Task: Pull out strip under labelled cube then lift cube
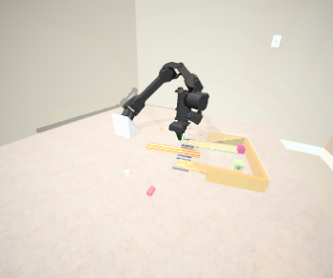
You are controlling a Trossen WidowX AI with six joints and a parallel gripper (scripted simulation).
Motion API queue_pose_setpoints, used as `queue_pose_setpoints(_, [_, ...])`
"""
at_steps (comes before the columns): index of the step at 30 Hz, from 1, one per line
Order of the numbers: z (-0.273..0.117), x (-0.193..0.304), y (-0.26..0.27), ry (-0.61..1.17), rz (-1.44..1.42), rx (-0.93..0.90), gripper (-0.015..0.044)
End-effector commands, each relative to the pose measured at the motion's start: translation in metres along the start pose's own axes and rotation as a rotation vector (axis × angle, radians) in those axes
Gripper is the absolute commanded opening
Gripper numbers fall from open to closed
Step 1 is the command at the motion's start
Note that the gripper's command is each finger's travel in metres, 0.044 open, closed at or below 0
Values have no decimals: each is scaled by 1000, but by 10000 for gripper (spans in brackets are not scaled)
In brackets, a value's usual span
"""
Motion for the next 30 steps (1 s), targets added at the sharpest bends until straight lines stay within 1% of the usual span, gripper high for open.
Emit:
queue_pose_setpoints(1, [1,14,4,5,-2,0,0])
queue_pose_setpoints(7, [2,34,11,5,-1,-1,0])
queue_pose_setpoints(10, [1,37,12,6,-1,-1,0])
queue_pose_setpoints(17, [-33,36,12,6,0,0,0])
queue_pose_setpoints(30, [-34,36,12,6,0,0,0])
Point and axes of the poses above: the point midway between the two fingers, 35 mm back from their tips, its own z axis out along the fingers, its own y axis across the jaws, x = y × z, the point moved 7 cm from there along -z, back along the fingers, and after that the axes turned 12 degrees about -z, right-handed, at the moved point
